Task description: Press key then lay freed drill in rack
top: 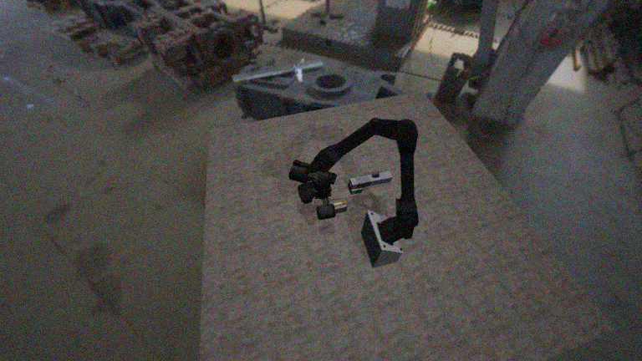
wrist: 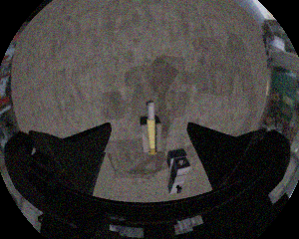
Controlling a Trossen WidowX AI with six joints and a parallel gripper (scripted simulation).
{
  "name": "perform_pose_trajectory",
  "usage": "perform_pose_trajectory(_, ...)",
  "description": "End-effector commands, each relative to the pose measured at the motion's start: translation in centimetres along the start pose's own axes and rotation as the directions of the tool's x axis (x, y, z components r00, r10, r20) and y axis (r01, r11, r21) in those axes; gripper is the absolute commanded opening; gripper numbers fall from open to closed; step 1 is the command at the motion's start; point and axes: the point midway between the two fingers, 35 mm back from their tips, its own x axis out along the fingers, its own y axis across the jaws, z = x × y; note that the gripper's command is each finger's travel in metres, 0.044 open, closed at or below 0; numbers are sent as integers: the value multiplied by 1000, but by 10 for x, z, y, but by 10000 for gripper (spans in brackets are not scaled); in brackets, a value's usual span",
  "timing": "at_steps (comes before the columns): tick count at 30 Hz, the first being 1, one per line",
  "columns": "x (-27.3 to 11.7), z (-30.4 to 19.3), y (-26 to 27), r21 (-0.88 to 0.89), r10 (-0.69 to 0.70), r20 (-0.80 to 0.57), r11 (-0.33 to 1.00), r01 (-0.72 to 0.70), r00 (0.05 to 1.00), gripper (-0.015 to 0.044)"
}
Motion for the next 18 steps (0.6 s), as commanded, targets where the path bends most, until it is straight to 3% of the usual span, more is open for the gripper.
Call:
perform_pose_trajectory(1, -29, 15, 13, 70, -110, 15, 992, 108, 994, 440)
perform_pose_trajectory(10, -99, 42, 80, 318, -400, 92, 880, 354, 912, 440)
perform_pose_trajectory(18, -139, 42, 160, 541, -610, 219, 726, 425, 762, 440)
